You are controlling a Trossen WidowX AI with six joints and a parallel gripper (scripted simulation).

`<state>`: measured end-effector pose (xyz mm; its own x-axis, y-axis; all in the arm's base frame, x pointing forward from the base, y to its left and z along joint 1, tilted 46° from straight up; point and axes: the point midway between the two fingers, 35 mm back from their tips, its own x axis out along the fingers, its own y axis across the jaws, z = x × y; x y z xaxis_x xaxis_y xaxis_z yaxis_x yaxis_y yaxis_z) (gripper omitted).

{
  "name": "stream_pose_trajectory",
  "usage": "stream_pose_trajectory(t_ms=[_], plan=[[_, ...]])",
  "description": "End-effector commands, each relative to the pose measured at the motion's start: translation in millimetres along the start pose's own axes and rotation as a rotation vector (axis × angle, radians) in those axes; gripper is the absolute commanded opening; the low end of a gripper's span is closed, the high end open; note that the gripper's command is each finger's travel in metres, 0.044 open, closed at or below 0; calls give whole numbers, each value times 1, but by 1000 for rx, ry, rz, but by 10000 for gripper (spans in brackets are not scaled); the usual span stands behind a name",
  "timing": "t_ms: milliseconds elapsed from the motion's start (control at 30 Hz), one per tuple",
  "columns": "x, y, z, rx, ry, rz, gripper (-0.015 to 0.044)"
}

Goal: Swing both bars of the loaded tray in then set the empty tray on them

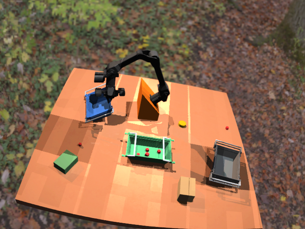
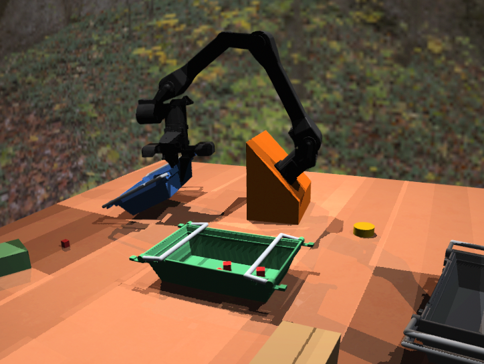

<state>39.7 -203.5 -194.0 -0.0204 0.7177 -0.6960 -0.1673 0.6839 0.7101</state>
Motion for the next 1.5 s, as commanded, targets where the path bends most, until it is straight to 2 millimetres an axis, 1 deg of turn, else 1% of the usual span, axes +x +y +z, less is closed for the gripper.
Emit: stream_pose_trajectory(t_ms=[0, 300, 433, 867, 1300, 1467], plan=[[-13, -5, 0, -5, 5, -29, 0], [-13, -5, 0, -5, 5, -29, 0], [-18, -9, -1, -5, 5, -29, 0], [-61, -33, -1, -5, 6, -31, 0], [-106, -47, -1, -5, 6, -33, 0], [-111, -48, -1, -5, 6, -33, 0]])
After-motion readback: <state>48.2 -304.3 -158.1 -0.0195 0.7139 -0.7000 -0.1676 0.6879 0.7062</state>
